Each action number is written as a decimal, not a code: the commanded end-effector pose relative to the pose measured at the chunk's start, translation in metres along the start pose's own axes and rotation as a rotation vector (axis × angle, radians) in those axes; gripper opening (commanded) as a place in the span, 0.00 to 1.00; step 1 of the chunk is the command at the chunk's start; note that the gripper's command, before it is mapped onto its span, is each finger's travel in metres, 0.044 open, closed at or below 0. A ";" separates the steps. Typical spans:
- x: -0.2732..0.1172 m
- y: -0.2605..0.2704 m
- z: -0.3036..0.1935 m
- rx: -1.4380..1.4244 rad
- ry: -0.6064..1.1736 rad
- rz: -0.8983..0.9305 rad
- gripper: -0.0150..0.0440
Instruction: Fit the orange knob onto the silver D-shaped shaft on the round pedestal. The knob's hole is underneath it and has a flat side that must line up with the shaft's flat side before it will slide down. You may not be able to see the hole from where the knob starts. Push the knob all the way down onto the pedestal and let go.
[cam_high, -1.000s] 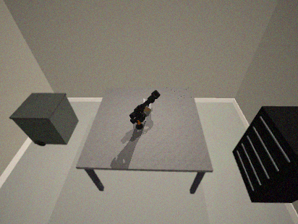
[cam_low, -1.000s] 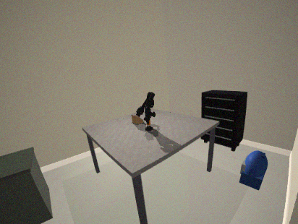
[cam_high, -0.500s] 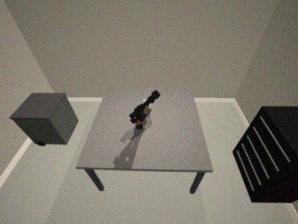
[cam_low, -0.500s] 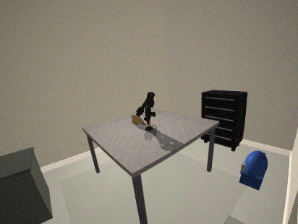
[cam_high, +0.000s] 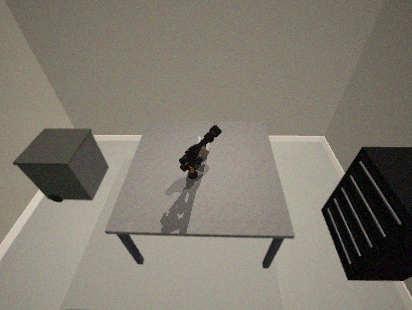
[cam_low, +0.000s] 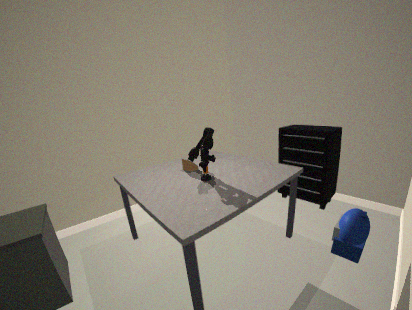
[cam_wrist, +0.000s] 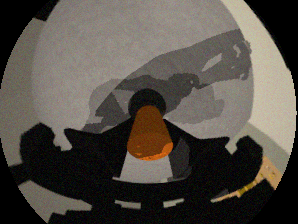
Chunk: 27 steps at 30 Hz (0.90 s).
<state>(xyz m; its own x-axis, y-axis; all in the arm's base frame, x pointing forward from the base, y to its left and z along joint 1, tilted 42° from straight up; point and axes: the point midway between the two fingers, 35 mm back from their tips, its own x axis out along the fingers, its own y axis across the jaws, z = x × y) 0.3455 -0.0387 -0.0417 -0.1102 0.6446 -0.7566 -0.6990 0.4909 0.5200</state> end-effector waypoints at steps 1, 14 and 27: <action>0.000 0.000 0.000 0.004 -0.005 -0.001 0.25; -0.005 0.003 -0.002 0.058 -0.005 -0.001 0.25; -0.005 0.004 -0.002 0.214 -0.005 0.000 0.25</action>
<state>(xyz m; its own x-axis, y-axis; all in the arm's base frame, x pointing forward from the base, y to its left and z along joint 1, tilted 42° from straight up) 0.3407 -0.0396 -0.0381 -0.1109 0.6492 -0.7525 -0.5420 0.5951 0.5934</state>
